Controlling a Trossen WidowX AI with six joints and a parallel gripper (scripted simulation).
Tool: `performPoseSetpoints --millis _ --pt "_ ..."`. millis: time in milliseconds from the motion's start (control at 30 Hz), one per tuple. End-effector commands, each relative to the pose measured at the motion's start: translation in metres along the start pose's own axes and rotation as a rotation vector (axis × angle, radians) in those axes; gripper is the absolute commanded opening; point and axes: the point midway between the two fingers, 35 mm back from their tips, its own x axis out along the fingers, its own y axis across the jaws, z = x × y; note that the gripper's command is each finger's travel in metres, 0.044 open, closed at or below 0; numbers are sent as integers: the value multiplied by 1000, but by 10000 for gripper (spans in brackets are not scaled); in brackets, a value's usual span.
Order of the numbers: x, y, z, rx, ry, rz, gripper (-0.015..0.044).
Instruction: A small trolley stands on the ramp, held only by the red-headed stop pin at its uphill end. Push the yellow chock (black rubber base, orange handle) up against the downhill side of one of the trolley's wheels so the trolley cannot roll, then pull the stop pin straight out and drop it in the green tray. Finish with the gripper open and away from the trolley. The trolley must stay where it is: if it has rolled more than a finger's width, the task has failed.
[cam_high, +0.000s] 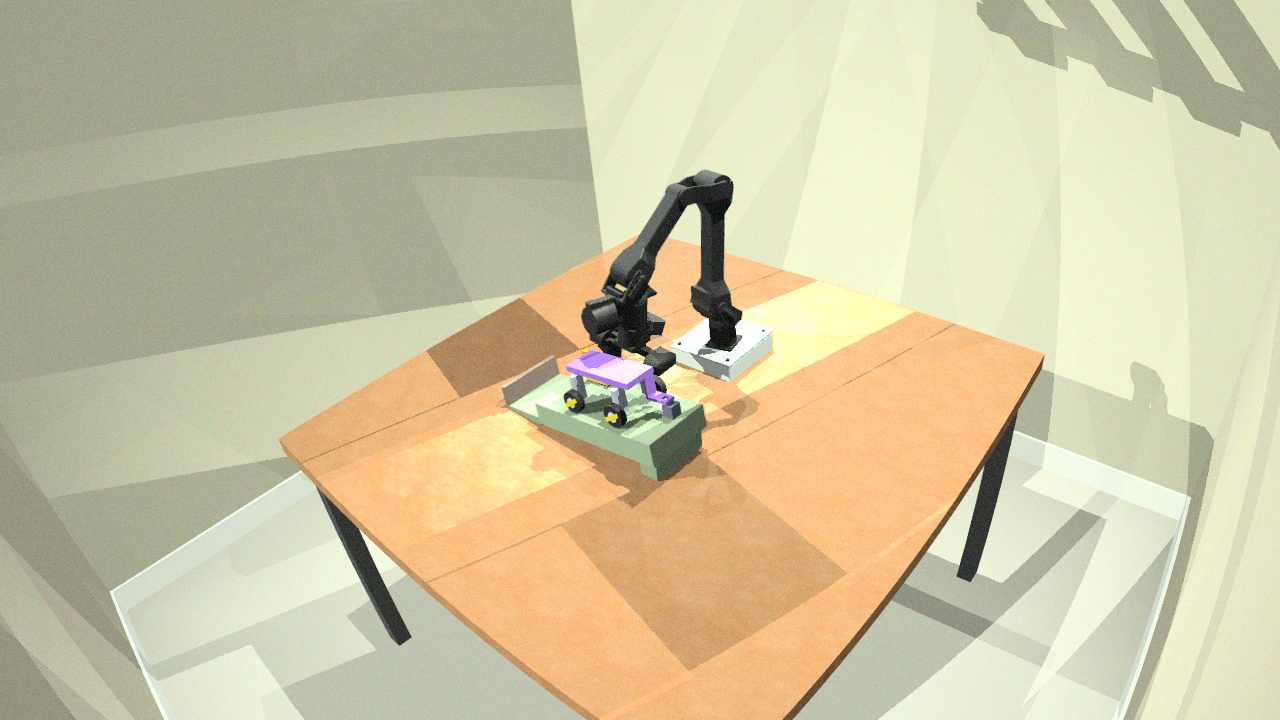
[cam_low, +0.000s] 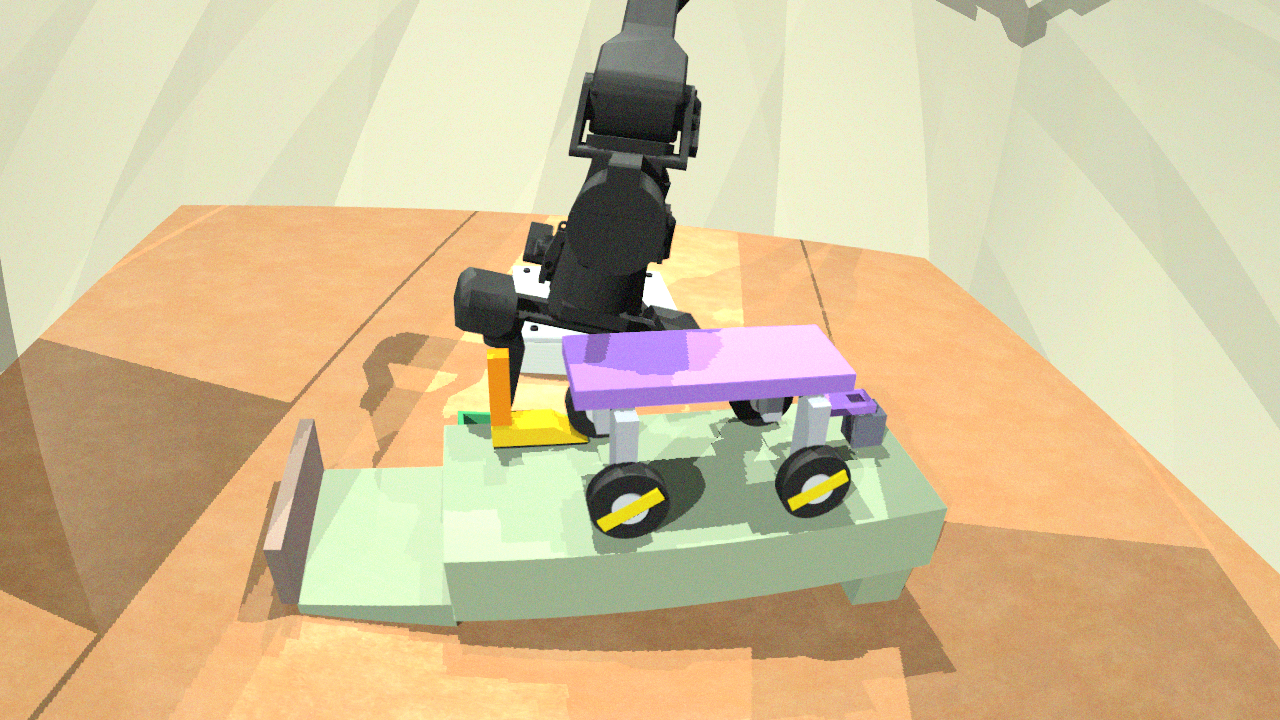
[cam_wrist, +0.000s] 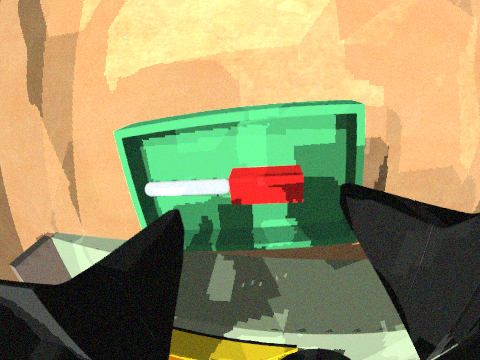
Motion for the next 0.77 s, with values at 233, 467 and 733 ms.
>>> performPoseSetpoints --millis 233,467,733 --pt "-33 5 0 6 8 5 440" --pt "-55 9 0 6 8 5 440" --pt "-78 13 1 6 8 5 440"
